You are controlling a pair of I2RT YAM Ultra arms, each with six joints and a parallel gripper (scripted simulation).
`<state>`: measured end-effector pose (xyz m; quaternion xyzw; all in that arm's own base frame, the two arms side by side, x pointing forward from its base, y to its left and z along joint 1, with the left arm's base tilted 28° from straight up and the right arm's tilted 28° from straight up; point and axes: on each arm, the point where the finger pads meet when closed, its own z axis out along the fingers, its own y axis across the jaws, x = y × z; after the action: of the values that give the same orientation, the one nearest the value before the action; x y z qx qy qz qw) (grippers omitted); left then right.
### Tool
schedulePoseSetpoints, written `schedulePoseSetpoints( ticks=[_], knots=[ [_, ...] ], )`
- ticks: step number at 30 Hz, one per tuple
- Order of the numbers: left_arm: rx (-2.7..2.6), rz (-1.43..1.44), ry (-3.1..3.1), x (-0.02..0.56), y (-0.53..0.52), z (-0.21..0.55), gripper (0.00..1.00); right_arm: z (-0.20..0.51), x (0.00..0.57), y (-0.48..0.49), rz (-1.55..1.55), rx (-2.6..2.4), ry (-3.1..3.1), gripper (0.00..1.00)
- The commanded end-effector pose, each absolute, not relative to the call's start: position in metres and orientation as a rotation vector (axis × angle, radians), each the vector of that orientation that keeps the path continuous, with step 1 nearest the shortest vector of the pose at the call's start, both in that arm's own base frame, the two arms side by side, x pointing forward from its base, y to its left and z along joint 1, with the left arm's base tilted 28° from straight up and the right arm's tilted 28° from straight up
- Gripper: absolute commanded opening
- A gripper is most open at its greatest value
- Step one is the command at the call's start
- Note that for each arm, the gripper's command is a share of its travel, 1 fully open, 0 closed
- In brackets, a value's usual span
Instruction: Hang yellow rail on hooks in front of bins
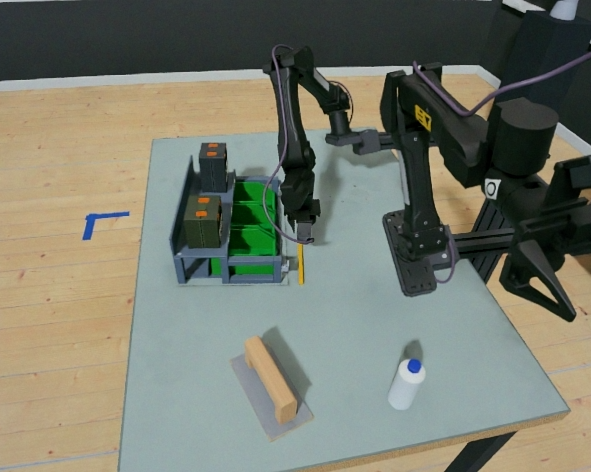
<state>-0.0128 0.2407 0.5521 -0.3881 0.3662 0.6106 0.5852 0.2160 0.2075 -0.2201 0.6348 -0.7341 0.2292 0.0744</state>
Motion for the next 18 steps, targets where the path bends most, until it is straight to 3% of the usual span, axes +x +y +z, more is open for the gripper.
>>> schedulePoseSetpoints(
  ticks=[1, 18],
  knots=[
    [-0.904, 1.438, 0.854, -0.0143, 0.2315, 0.5502, 1.00, -0.2261, 0.2194, 0.2173, 0.670, 1.910, -2.227, 0.36],
    [-0.904, 1.438, 0.854, -0.0143, 0.2315, 0.5502, 1.00, -0.2298, 0.2223, 0.2167, 0.671, 1.921, -2.227, 0.36]
  ],
)
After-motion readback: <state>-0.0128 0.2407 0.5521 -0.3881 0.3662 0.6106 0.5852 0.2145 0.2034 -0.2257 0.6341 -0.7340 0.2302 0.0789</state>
